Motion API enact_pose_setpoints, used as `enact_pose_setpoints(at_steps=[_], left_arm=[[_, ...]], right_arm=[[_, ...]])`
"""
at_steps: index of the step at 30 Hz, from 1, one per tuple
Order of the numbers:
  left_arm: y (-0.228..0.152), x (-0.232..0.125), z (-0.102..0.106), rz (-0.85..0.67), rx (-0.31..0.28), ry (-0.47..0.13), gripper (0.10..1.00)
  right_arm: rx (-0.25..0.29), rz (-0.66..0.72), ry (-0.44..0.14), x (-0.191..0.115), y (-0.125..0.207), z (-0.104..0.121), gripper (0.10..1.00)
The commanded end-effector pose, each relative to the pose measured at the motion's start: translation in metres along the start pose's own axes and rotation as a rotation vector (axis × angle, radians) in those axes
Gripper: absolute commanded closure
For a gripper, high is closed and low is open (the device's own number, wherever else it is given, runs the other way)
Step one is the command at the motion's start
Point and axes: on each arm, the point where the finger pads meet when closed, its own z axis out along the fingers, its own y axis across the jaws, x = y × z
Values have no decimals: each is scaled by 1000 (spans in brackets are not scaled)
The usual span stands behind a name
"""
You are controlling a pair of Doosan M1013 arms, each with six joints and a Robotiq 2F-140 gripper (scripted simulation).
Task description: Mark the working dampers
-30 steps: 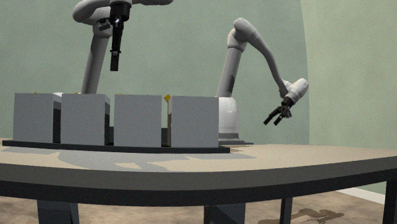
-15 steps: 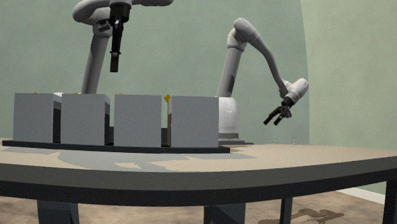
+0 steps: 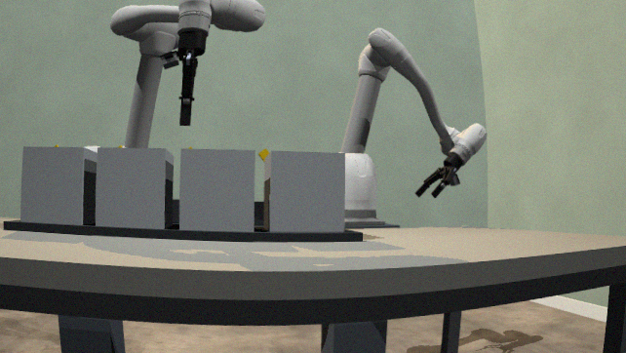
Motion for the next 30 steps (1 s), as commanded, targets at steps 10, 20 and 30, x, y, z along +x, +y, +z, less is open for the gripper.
enact_pose_setpoints(at_steps=[10, 20, 30], left_arm=[[0, 0, 0, 0, 0, 1, 98], [0, 0, 0, 0, 0, 1, 98], [0, 0, 0, 0, 0, 1, 98]], right_arm=[[3, 1, -2, 0, 77, -1, 999], [3, 1, -2, 0, 77, 5, 999], [3, 1, -2, 0, 77, 22, 999]])
